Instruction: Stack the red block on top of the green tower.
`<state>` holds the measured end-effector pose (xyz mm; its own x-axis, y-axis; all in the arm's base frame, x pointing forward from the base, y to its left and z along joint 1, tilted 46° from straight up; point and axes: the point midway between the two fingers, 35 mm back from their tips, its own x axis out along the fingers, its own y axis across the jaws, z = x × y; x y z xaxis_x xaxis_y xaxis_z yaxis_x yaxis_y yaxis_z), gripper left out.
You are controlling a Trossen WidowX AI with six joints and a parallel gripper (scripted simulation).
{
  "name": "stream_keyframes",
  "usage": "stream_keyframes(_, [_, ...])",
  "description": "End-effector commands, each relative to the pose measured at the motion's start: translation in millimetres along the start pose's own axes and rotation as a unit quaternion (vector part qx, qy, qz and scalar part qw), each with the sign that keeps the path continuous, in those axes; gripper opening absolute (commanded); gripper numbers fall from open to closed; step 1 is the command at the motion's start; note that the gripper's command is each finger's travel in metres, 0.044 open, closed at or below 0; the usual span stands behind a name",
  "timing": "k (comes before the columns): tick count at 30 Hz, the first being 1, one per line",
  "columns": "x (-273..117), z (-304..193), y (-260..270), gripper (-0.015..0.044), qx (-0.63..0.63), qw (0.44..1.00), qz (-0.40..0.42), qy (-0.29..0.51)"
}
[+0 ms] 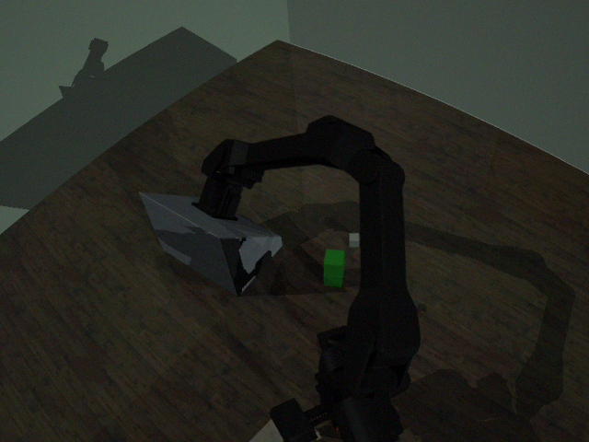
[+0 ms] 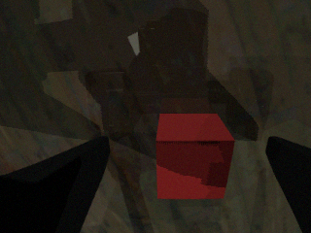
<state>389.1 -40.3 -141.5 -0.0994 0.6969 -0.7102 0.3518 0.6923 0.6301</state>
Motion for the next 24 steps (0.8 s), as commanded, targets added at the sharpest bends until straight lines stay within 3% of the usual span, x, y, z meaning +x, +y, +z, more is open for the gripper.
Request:
stream_keyframes(1, [0.0,0.3,0.4,0.0414,0.002,1.0,0.003,-0.001])
stream_keyframes(12, [0.0,0.3,0.4,0.0125,0.002,1.0,0.003,-0.001])
stream_keyframes(18, [0.0,0.3,0.4,0.0085,0.002,1.0,0.003,-0.001])
stream_keyframes(21, [-6.6,0.5,0.2,0.0006,0.002,1.0,0.003,-0.001])
stream_keyframes(24, [-19.5,0.5,-0.1,0.0,0.002,1.0,0.002,-0.001])
